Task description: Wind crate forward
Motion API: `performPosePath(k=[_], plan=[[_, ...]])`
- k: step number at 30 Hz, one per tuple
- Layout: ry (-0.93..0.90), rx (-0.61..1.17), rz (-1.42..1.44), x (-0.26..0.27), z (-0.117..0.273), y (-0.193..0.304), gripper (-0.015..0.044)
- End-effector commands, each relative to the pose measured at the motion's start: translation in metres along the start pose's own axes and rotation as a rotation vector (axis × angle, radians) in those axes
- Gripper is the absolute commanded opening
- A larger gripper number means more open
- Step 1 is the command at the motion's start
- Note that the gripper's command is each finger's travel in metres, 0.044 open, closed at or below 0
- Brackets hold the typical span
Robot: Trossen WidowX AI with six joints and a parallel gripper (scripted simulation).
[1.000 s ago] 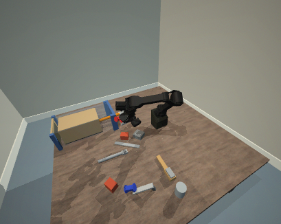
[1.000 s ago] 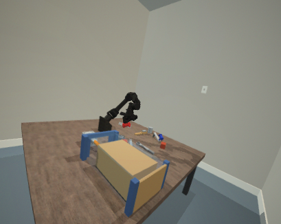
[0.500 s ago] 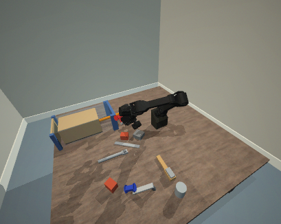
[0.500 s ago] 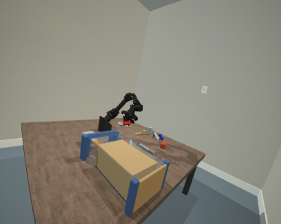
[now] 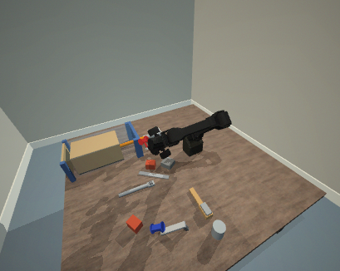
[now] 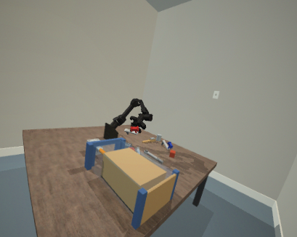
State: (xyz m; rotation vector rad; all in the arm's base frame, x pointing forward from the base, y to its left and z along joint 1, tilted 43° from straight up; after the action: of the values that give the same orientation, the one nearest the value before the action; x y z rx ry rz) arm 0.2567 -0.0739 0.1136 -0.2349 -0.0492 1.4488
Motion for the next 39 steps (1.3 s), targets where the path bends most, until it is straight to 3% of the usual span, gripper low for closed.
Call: performPosePath(k=[1, 39], plan=[[0.053, -0.011, -0.007, 0.001, 0.001, 0.000, 0.0000], [0.689, -0.083, -0.009, 0.031, -0.011, 0.004, 0.0000]])
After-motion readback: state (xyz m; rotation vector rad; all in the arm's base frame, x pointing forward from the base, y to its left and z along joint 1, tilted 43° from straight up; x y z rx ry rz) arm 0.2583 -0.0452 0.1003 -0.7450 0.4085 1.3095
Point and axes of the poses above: the point midway between the two fingers, 35 mm back from their tips, its own z axis back along the fingers, its own x axis across the jaws, y = z × x, the point moved 5 cm from there along z, back along the fingers, and after that the axes turned 5 degrees about -z, right-handed, at the moved point
